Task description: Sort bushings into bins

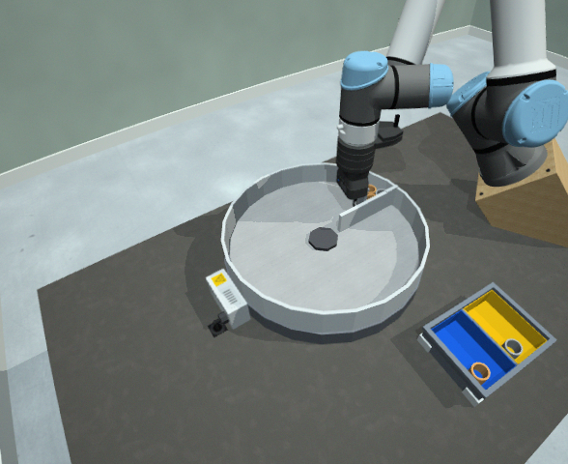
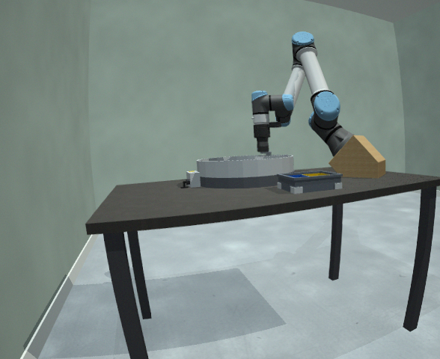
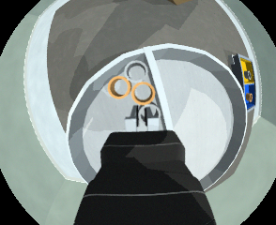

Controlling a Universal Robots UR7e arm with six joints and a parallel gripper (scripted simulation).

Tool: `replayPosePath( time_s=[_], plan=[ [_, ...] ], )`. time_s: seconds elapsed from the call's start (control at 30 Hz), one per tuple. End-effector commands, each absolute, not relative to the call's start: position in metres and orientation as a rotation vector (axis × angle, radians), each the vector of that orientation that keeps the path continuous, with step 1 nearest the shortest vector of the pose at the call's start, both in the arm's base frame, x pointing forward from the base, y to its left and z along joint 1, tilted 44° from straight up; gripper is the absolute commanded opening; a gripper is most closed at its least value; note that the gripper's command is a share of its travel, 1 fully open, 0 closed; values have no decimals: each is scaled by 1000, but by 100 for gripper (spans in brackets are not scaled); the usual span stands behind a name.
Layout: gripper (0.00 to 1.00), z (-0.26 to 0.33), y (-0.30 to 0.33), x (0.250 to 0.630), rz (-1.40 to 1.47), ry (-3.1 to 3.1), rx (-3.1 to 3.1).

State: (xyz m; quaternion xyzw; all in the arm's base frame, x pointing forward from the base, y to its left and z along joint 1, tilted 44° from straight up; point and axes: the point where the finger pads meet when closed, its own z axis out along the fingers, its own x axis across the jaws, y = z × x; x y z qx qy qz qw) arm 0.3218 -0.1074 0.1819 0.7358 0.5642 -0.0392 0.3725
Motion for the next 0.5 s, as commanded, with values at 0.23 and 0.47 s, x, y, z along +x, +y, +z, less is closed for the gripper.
replayPosePath(
  time_s=[0.23,0.47],
  plan=[
    [0,182,-107,322,-100,1445,1885],
    [0,184,-106,321,-99,1446,1885]
  ],
)
